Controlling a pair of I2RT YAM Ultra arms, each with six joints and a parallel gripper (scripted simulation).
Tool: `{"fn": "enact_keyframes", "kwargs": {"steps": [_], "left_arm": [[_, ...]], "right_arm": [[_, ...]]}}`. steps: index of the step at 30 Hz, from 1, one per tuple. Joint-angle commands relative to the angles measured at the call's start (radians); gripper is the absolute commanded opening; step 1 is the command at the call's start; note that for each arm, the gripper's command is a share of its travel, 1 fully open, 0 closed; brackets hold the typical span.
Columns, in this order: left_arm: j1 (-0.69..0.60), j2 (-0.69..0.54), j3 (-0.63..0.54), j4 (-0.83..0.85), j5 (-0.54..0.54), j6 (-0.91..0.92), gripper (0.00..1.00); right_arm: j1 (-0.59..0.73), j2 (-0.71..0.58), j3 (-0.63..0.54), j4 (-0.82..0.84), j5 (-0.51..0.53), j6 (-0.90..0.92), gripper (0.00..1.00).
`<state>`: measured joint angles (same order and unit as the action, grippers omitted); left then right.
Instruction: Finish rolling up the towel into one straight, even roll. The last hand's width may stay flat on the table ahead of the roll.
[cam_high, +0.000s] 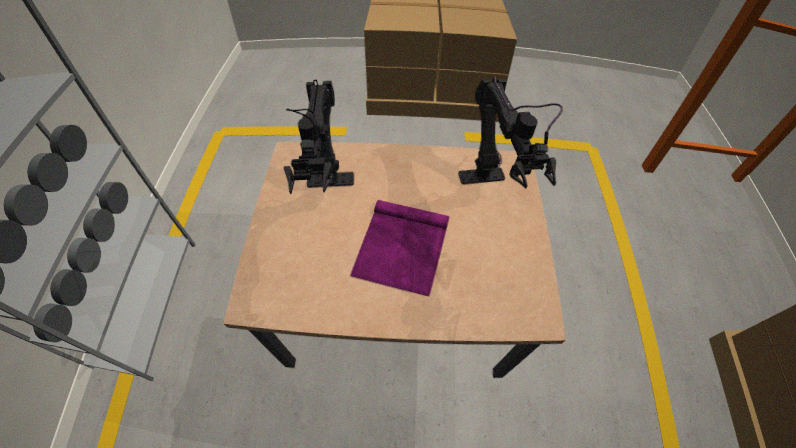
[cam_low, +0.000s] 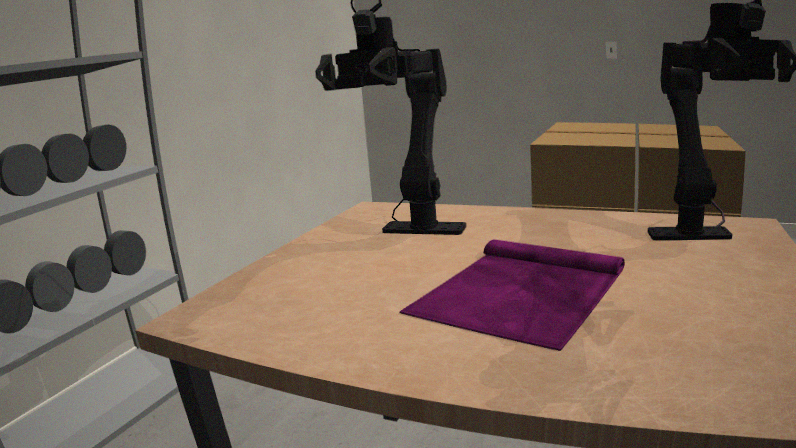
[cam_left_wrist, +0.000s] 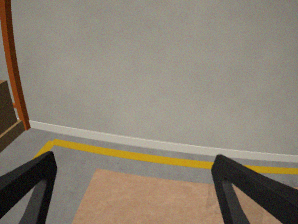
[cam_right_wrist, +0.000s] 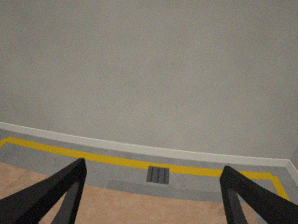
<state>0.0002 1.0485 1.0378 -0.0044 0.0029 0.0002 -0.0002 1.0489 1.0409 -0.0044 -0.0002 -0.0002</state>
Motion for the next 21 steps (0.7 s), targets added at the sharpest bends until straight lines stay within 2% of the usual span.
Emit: {"fn": "enact_keyframes", "kwargs": {"steps": [1,11,13,21], "left_arm": [[0.004,-0.016,-0.025,0.006,0.034,0.02,1.0],[0.023,-0.11,-0.192,0.027,0.261,0.171,0.99],[0.023,-0.11,-0.192,0.027,0.261,0.171,0.99],[0.032,-0.169,-0.336,0.0,0.527,0.387,0.99]], "right_arm": [[0.005,-0.018,-0.022,-0.006,-0.014,-0.016,1.0],[0.051,-0.131,-0.167,-0.052,-0.097,-0.126,0.99],[0.051,-0.131,-0.167,-0.052,-0.097,-0.126,0.99],[0.146,-0.251,-0.311,-0.146,-0.156,-0.264,0.99]]}}
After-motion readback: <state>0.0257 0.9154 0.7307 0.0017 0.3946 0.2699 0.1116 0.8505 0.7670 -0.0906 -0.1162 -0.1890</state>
